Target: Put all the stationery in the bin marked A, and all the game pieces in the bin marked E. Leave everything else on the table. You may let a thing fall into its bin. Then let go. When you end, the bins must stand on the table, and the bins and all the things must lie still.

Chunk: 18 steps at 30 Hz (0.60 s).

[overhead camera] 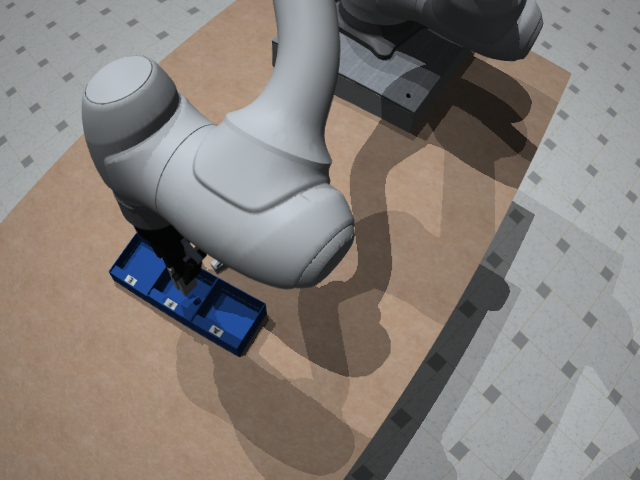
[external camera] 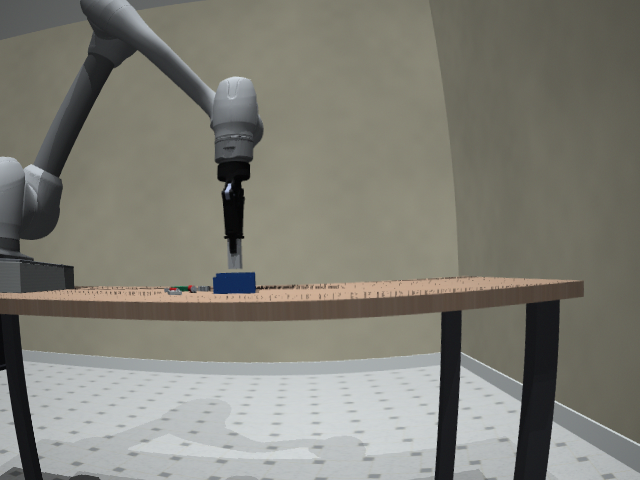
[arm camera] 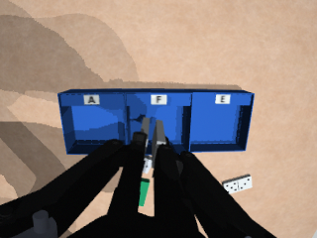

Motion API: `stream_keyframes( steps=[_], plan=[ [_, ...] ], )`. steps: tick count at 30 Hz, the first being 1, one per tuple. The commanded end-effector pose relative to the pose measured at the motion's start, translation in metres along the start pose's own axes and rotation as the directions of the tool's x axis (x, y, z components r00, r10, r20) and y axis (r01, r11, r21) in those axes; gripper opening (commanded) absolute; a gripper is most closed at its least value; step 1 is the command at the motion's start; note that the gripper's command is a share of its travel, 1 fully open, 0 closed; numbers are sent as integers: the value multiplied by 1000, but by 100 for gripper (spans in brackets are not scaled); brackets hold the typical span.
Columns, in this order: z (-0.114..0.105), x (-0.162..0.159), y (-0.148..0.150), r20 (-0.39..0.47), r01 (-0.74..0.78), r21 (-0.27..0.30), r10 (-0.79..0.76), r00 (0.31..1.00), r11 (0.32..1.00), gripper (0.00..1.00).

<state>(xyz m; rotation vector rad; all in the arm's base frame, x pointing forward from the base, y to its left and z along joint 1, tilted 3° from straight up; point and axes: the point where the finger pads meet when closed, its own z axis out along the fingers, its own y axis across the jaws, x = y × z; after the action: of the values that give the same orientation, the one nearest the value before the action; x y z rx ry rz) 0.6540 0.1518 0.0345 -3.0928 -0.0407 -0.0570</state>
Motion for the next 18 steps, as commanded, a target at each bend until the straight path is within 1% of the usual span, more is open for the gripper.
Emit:
stream_keyframes(
  steps=[1, 3, 5, 9, 18],
  plan=[
    [-14, 0, 0, 0, 0, 0, 0, 1000, 1000, 5],
    [-14, 0, 0, 0, 0, 0, 0, 1000, 1000, 5],
    [-21, 0, 0, 0, 0, 0, 0, 1000, 1000, 5],
    [-21, 0, 0, 0, 0, 0, 0, 1000, 1000, 5],
    [-21, -9, -44, 0, 0, 0, 0, 1000, 1000, 5]
  ],
)
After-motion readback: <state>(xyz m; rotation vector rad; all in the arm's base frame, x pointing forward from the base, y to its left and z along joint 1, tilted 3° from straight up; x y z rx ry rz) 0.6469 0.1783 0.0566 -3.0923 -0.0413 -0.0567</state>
